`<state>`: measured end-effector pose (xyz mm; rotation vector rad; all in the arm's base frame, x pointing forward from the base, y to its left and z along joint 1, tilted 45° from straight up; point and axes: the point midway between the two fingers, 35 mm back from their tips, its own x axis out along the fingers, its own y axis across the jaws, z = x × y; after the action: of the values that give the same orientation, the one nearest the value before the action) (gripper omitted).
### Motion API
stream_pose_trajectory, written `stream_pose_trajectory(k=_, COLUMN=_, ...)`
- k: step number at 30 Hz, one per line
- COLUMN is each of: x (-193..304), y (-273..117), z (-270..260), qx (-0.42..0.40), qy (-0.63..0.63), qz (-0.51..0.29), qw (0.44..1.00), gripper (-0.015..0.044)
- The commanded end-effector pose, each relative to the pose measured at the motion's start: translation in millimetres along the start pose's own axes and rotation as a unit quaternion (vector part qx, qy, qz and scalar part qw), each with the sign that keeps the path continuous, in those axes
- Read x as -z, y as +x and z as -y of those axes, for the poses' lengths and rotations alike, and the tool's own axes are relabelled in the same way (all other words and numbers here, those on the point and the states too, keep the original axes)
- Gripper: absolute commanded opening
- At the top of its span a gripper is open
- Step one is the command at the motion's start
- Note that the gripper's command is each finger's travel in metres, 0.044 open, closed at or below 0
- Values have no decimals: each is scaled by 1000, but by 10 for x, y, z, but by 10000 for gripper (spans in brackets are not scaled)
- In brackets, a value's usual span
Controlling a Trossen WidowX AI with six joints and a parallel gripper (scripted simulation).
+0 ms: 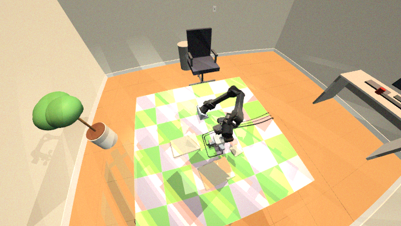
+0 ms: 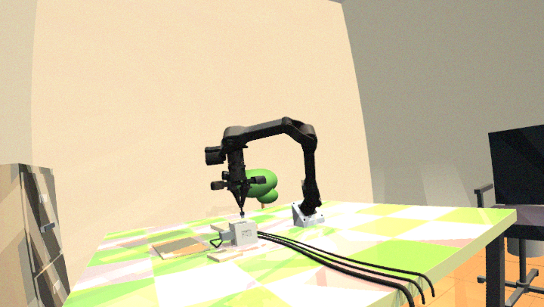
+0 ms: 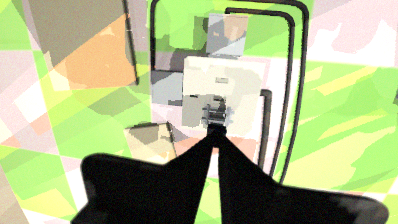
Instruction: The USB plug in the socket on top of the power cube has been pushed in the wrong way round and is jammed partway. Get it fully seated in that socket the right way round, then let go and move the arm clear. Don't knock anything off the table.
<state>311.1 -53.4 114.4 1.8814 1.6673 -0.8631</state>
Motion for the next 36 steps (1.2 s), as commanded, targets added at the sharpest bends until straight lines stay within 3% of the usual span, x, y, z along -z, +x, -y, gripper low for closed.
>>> stream_pose_trajectory(k=1, x=-8, y=9, z=6, qx=1, qy=-3, qz=2, qw=1000, gripper=0)
stream_pose_trajectory(k=36, x=-26, y=51, z=4, qx=0, qy=-15, qz=8, qw=1000, gripper=0)
